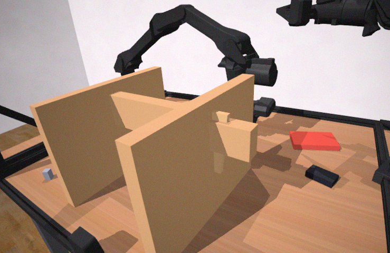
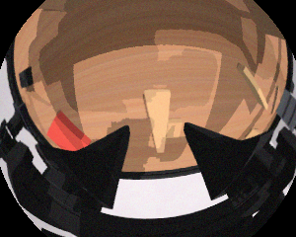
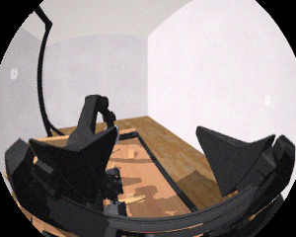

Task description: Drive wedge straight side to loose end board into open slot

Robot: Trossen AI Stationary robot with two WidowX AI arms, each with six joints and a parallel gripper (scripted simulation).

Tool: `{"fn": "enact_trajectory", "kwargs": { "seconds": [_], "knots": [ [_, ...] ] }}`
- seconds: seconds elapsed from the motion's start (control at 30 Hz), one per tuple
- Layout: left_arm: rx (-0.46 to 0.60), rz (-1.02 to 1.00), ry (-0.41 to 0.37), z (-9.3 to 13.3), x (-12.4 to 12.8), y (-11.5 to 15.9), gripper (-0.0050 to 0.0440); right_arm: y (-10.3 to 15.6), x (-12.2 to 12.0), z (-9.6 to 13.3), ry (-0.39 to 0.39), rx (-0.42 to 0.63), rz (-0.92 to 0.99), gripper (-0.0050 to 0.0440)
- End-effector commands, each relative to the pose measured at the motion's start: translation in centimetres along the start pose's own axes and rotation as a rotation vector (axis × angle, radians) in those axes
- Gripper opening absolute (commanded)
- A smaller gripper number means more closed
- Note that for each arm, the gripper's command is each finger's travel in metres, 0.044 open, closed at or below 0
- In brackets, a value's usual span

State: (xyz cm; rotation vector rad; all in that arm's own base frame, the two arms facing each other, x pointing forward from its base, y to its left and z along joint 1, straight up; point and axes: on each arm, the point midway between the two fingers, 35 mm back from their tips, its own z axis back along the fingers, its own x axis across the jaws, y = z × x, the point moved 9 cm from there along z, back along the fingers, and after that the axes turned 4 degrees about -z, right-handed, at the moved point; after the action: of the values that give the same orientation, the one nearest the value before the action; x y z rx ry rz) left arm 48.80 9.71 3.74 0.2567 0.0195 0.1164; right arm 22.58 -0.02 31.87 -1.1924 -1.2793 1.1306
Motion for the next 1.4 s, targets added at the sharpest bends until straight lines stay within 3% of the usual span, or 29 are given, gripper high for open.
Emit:
{"fn": "enact_trajectory", "kwargs": {
  "seconds": [0.0,0.57,0.67,1.37],
  "knots": [
    [0.004,-0.009,0.012,-0.9,-0.1,-0.3,0.0289,0.0,0.0,0.0,-0.002,0.001,0.003,0.044],
    [0.004,-0.009,0.012,-2.6,0.0,-0.7,0.0289,0.0,0.0,0.0,-0.002,0.001,0.003,0.044],
    [0.004,-0.009,0.012,-2.6,0.0,-0.7,0.0217,0.0,0.0,0.0,-0.002,0.001,0.003,0.044],
    [0.004,-0.009,0.012,-2.6,0.0,-0.7,0.009,0.0,0.0,0.0,-0.002,0.001,0.003,0.044]
  ]
}}
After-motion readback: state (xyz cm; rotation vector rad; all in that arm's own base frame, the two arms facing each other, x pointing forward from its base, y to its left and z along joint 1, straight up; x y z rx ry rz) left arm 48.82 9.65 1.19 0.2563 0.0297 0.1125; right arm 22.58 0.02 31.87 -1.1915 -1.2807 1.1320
